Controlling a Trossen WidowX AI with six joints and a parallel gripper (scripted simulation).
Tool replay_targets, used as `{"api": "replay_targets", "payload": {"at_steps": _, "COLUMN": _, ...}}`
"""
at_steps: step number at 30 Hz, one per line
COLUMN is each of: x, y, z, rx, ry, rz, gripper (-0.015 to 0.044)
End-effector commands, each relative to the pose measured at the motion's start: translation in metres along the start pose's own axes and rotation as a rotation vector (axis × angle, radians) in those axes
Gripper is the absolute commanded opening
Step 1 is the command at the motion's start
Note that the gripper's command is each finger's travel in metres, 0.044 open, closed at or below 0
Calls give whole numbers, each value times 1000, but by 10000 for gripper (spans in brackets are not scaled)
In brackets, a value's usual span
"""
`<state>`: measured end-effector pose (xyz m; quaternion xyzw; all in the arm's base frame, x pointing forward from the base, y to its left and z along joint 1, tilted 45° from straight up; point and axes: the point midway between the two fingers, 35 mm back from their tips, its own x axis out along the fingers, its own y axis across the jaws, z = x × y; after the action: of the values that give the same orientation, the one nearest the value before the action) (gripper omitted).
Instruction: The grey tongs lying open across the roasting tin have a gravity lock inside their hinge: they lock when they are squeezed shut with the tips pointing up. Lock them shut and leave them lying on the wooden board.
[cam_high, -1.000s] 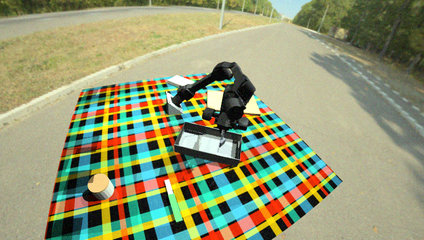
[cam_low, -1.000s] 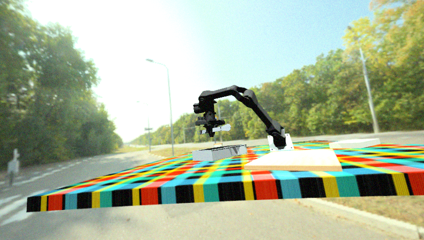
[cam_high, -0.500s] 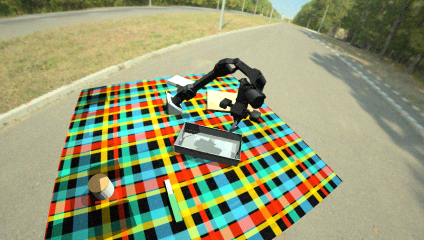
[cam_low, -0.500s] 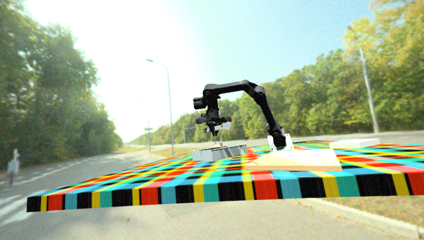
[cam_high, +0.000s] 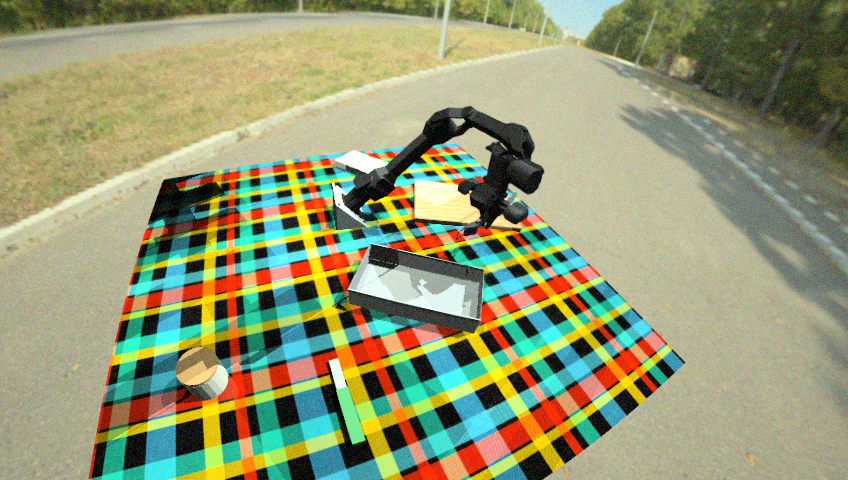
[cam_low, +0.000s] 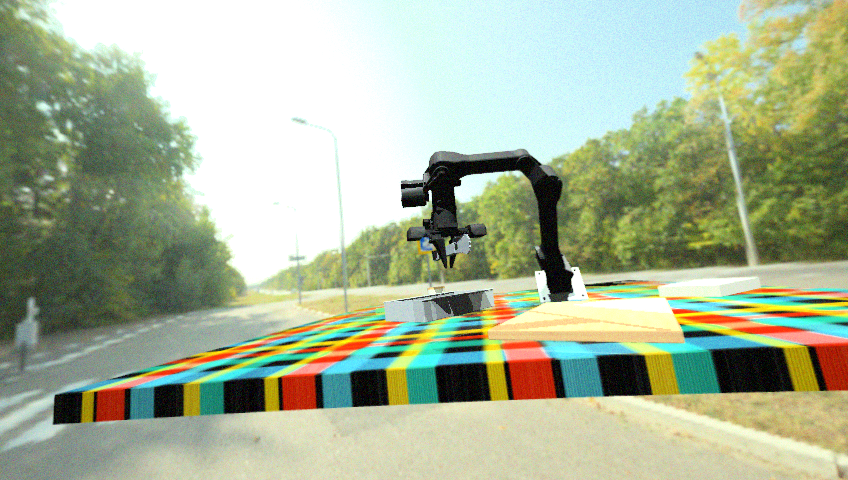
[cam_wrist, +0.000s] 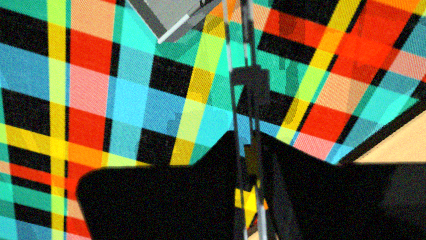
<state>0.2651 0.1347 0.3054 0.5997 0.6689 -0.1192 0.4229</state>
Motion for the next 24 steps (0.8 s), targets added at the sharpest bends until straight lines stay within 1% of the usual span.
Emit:
{"api": "replay_targets", "payload": {"at_steps": 1, "x": -3, "y": -13, "z": -19, "rx": 76, "ry": 3, "rz": 2, "gripper": -150}}
{"api": "replay_targets", "payload": {"at_steps": 5, "x": -5, "y": -24, "z": -36, "rx": 138, "ry": 12, "rz": 5, "gripper": -150}}
{"api": "replay_targets", "payload": {"at_steps": 13, "x": -5, "y": -25, "z": -38, "rx": 118, "ry": 11, "rz": 3, "gripper": -150}}
{"api": "replay_targets", "payload": {"at_steps": 16, "x": -3, "y": -27, "z": -42, "rx": 28, "ry": 5, "rz": -4, "gripper": -150}}
{"api": "replay_targets", "payload": {"at_steps": 24, "x": 4, "y": -38, "z": -58, "rx": -338, "ry": -9, "rz": -36, "gripper": -150}}
